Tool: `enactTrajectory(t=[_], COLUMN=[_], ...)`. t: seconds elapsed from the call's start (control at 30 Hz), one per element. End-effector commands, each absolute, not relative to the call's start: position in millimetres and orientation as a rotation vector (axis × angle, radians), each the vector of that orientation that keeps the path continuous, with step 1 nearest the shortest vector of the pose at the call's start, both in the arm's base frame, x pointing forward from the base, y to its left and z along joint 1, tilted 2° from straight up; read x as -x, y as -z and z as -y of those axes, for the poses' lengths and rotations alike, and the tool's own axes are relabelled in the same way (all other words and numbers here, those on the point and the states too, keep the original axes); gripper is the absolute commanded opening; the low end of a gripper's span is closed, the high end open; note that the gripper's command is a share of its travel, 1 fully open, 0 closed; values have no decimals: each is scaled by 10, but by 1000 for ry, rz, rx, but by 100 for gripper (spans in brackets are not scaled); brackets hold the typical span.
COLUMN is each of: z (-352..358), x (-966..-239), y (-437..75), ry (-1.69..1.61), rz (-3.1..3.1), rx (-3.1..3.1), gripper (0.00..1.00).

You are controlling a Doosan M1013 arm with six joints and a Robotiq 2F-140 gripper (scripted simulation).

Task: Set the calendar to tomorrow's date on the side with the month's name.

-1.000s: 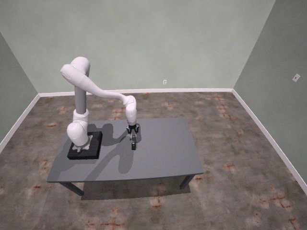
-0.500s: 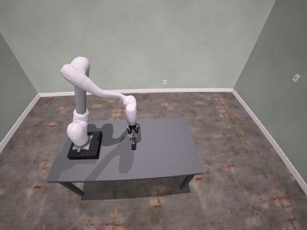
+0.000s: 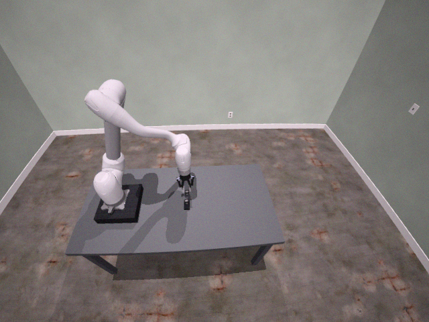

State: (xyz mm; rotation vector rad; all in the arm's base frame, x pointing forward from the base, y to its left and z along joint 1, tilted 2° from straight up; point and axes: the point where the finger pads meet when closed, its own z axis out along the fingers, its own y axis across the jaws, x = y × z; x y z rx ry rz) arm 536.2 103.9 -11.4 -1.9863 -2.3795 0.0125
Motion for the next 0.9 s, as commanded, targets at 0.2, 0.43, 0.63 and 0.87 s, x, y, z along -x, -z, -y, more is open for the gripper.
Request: enactTrajectory(t=[0.2,0.43,0.63,0.87], z=[-1040,-1042,-1044,-1046], x=[-5360,-5357,-5353,-5351], y=[164,247,353,412], ry=[-12,-12,-12,-12], rz=[2379,2379,2379,2379], rx=[1986,1986,1986,1986], gripper=[29,29,29,29])
